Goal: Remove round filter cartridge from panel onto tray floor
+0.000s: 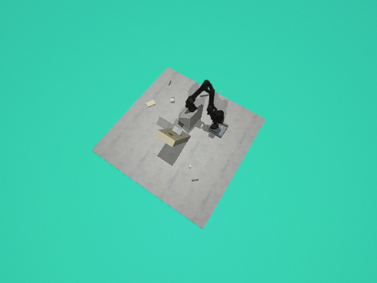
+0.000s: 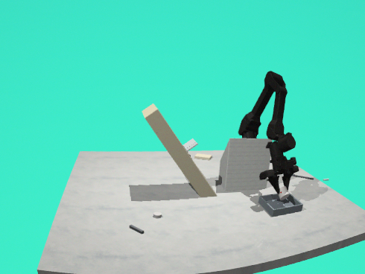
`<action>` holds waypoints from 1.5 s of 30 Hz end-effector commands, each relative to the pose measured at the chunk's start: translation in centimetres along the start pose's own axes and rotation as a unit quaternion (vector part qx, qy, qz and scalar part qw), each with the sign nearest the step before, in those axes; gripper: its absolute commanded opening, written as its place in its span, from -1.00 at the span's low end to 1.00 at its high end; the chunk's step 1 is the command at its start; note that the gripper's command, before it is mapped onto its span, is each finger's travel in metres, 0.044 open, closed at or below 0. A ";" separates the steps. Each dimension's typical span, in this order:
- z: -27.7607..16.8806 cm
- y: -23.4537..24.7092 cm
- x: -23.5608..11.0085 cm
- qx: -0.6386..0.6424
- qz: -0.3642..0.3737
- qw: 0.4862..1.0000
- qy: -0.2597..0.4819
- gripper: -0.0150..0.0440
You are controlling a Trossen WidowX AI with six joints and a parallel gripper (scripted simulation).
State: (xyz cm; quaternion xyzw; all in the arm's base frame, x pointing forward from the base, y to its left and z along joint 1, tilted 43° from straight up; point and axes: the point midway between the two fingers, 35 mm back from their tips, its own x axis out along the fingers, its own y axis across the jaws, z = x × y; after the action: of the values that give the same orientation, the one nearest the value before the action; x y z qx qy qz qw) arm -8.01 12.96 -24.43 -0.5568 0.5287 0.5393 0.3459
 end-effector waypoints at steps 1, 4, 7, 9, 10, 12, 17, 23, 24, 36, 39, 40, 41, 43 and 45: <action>-0.9 0.1 1.1 0.000 0.002 1.000 0.001 -0.49; -1.4 0.0 1.6 0.000 0.002 1.000 0.001 -0.49; -1.2 -0.1 1.3 0.000 0.000 1.000 0.003 -0.40; -1.2 -0.1 1.3 0.000 0.000 1.000 0.003 -0.22; -1.2 -0.1 1.3 0.000 0.000 1.000 0.003 -0.14; -1.2 -0.1 1.3 0.000 0.000 1.000 0.003 0.04; -1.2 -0.1 1.3 0.000 0.000 1.000 0.003 0.49; -1.2 -0.1 1.3 0.000 0.000 1.000 0.003 1.00; -1.2 -0.1 1.3 0.000 0.000 1.000 0.003 1.00; 2.5 -0.1 -4.7 0.001 -0.001 1.000 0.003 1.00; 2.4 0.1 -3.7 0.001 0.002 1.000 -0.005 1.00; 2.4 0.1 -3.7 0.001 0.002 1.000 -0.005 1.00; 2.4 0.1 -3.7 0.001 0.002 1.000 -0.005 1.00; 2.4 0.1 -3.7 0.001 0.002 1.000 -0.005 1.00; 2.4 0.1 -3.7 0.001 0.002 1.000 -0.005 1.00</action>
State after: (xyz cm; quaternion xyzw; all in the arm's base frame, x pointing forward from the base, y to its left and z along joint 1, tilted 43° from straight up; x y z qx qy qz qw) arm -8.13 16.13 -21.27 -0.5525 0.5274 0.5440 0.3475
